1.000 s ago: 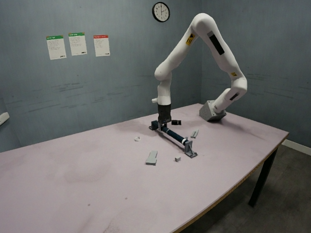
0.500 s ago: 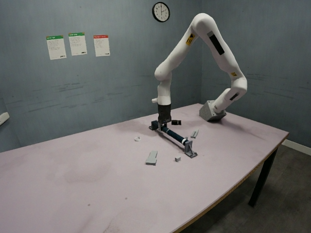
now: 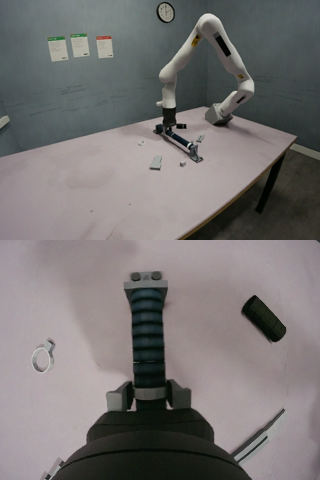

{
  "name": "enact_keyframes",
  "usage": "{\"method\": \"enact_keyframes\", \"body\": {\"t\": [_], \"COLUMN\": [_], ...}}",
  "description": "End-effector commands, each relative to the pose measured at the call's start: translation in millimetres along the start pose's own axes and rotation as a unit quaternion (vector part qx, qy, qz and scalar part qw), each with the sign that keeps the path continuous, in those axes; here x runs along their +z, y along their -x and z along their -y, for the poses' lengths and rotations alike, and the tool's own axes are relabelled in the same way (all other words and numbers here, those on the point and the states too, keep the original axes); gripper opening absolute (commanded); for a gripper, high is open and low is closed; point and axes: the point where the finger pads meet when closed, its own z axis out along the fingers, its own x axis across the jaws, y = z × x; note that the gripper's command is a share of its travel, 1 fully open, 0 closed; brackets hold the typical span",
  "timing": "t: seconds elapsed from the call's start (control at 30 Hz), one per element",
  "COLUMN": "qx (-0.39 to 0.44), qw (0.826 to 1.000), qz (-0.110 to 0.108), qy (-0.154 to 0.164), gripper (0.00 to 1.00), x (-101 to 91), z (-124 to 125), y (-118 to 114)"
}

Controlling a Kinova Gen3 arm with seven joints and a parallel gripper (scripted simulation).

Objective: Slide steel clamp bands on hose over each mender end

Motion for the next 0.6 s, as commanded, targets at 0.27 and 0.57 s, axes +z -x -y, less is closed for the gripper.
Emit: {"method": "enact_keyframes", "body": {"t": [0.27, 0.57], "qx": [-0.002, -0.003], "qw": [1.0, 1.0], "qz": [0.004, 0.004], "qy": [0.0, 0.001], "gripper": [0.75, 0.75], "x": [0.1, -0.1], "z": [3.9, 4.0], "y": [3.3, 2.9]}}
